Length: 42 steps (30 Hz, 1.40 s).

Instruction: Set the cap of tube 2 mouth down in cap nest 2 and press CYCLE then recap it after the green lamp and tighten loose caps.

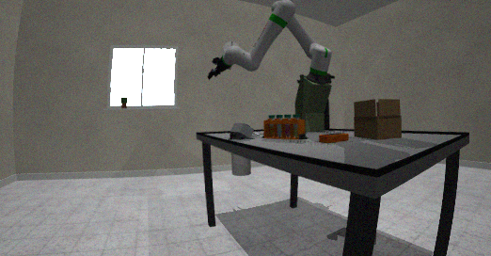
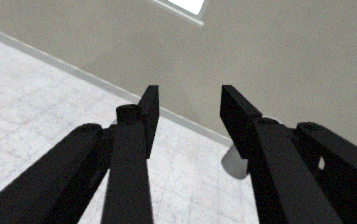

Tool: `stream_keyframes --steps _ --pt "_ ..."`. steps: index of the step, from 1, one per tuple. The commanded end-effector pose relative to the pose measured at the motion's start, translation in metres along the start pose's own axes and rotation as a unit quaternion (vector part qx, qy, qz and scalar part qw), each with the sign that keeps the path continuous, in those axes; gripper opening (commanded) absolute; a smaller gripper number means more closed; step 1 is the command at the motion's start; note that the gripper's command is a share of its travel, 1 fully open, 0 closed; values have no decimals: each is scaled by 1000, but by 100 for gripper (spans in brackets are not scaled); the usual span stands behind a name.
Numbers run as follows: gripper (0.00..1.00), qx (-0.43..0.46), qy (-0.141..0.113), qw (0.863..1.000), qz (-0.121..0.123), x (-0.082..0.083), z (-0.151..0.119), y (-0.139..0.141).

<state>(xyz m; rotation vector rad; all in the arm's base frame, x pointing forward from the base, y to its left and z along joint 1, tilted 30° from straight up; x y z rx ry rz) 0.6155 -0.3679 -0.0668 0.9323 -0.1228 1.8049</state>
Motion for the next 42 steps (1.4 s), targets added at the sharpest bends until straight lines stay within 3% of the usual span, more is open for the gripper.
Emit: stream_keyframes --steps 1,5,6,10,13,17,18,20,22,27,30,34,36,38,40,42 --pt "41 -6 -30 999 -18 6 0 15" --pt "41 -9 -49 998 -25 12 -6 25" --pt "41 -12 -65 997 -29 14 -6 27" --pt "41 -13 -69 997 -30 17 -11 32" --pt "41 -19 -106 994 -35 23 -16 39" --pt "41 -19 -112 993 -35 29 -26 45" --pt "41 -21 -128 991 -36 31 -27 47" --pt "41 -22 -134 990 -36 36 -34 50" --pt "41 -25 -157 987 -34 40 -39 53" --pt "41 -27 -173 984 -32 46 -47 55" --pt "41 -30 -203 978 -26 52 -55 58" --pt "41 -30 -203 978 -26 61 -68 60" --pt "41 -32 -227 973 -20 65 -73 61" --pt "41 -32 -227 973 -20 71 -81 61" --pt "41 -34 -251 967 -11 75 -85 62" --pt "41 -34 -251 967 -11 81 -93 61"
Point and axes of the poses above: the point where the finger pads meet when closed, its own x axis back along the fingers, its own y axis across the jaws, z = x × y, the point moved 8 cm from there along x, back along the fingers, and after that the axes turned 10 degrees about x, right-handed, at the moved point
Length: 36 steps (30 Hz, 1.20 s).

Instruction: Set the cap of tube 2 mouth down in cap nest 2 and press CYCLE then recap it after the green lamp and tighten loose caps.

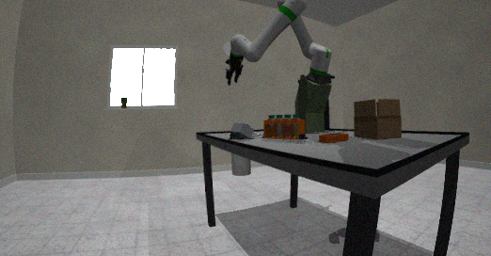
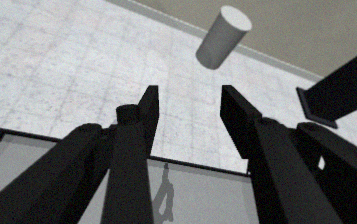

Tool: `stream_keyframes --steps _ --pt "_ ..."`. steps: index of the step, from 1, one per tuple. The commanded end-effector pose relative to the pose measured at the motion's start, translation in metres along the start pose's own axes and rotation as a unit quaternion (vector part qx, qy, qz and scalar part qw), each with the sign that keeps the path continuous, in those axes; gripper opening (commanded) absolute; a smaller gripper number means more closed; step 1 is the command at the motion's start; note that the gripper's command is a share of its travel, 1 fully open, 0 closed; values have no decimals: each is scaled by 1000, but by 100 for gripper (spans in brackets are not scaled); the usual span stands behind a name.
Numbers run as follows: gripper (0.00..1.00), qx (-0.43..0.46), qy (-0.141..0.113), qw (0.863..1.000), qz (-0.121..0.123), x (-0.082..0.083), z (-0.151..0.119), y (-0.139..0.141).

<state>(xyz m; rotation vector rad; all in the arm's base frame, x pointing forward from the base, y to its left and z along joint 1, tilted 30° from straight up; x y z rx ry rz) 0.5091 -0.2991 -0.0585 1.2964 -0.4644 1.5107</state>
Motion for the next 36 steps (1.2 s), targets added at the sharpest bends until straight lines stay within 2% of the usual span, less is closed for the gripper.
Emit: stream_keyframes --steps 1,2,4,7,9,12,14,19,21,25,27,31,33,36 --pt "41 0 -14 1000 3 3 -11 1" --pt "41 0 -14 1000 3 3 -11 1" --pt "41 1 -38 999 12 5 -17 2" --pt "41 1 -38 999 12 7 -30 2" --pt "41 2 -63 998 23 9 -35 2" --pt "41 2 -63 998 23 12 -48 1" --pt "41 4 -88 995 35 13 -53 2" --pt "41 4 -88 995 35 17 -67 0" --pt "41 6 -113 992 49 18 -72 0" --pt "41 6 -113 992 49 22 -86 -3" --pt "41 9 -137 988 64 24 -92 -3" --pt "41 9 -137 988 64 29 -107 -6" --pt "41 12 -161 983 81 31 -112 -6" --pt "41 12 -161 983 81 33 -116 -7"
Point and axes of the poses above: the point where the finger pads meet when closed, its own x axis back along the fingers, its own y axis across the jaws, z = x × y, the point moved 8 cm from there along x, back along the fingers, and after that the axes turned 10 degrees about x, right-handed, at the moved point
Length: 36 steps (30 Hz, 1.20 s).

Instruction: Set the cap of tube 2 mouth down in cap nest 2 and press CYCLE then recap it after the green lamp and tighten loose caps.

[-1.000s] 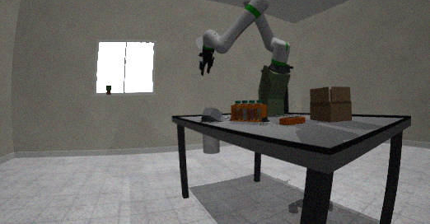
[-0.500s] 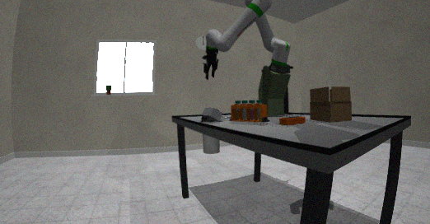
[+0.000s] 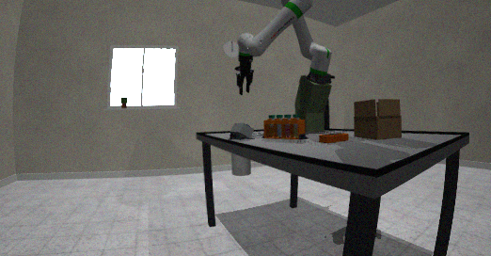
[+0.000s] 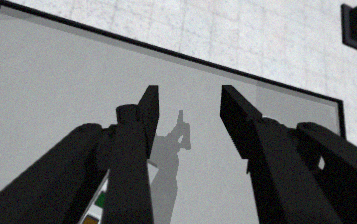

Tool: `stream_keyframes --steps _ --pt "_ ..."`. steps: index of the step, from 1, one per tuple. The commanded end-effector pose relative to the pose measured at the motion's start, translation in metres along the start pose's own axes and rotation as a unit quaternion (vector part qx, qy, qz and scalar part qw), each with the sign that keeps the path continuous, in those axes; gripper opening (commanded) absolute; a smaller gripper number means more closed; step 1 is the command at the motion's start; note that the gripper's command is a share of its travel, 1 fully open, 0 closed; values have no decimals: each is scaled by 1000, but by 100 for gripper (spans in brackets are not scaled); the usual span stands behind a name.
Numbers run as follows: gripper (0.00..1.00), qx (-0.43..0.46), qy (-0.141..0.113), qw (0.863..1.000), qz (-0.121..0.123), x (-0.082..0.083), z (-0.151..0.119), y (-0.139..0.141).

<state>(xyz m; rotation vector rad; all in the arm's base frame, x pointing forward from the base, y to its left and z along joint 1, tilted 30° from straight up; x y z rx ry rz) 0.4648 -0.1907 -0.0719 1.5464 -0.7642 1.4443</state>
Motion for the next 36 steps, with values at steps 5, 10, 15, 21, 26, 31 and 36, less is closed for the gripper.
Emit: stream_keyframes --steps 5,10,15,21,26,31,36 --pt "41 7 -32 999 23 1 -23 -5" --pt "41 12 -56 997 42 2 -42 -10" --pt "41 15 -68 996 53 4 -62 -17" --pt "41 18 -80 995 62 6 -79 -23" --pt "41 23 -103 991 84 8 -97 -29" --pt "41 29 -125 986 107 11 -112 -34" --pt "41 29 -125 986 107 14 -125 -40"
Point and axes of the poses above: the point where the finger pads meet when closed, its own x axis back along the fingers, its own y axis across the jaws, z = x × y, the point moved 8 cm from there along x, back along the fingers, and after that the axes turned 10 degrees about x, right-handed, at the moved point
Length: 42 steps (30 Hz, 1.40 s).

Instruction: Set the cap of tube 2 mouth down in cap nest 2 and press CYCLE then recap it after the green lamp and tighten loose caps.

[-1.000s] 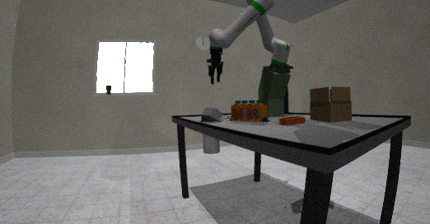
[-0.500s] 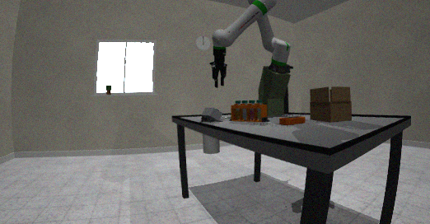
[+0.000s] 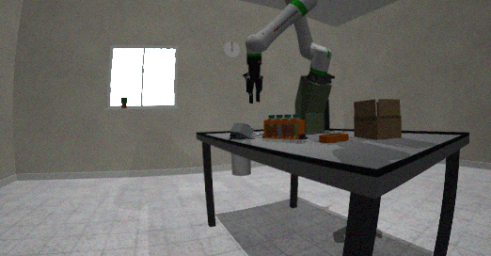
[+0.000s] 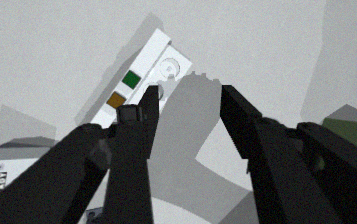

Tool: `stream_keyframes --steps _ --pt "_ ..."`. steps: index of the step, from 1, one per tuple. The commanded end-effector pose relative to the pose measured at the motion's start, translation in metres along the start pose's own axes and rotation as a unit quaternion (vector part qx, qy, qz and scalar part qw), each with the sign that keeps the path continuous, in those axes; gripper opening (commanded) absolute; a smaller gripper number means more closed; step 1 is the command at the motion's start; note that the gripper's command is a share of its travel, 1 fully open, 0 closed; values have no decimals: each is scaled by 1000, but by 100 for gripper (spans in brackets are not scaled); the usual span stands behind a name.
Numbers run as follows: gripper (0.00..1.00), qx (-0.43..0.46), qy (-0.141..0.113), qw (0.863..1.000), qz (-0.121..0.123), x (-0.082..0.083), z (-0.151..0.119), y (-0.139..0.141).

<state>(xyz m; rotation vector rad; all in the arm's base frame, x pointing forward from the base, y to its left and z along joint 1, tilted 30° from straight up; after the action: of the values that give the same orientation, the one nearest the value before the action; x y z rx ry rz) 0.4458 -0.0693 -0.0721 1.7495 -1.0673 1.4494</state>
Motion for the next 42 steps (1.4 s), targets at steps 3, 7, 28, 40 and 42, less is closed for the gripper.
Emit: stream_keyframes --steps 3,7,28,40,42 --pt "41 9 -25 999 26 -2 -18 -8" --pt "41 9 -25 999 26 -4 -35 -17" --pt "41 31 -87 990 103 -4 -100 -51" --pt "41 39 -106 985 130 -1 -136 -72" --pt "41 39 -106 985 130 -1 -136 -72"
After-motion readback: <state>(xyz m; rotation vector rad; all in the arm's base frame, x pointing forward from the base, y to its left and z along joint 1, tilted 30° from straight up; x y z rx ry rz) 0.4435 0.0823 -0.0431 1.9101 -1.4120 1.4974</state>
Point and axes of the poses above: the point where the finger pads meet when closed, its own x axis back along the fingers, its own y axis across the jaws, z = x × y, the point moved 8 cm from there along x, back along the fingers, and after that the axes turned 10 degrees about x, right-handed, at the moved point
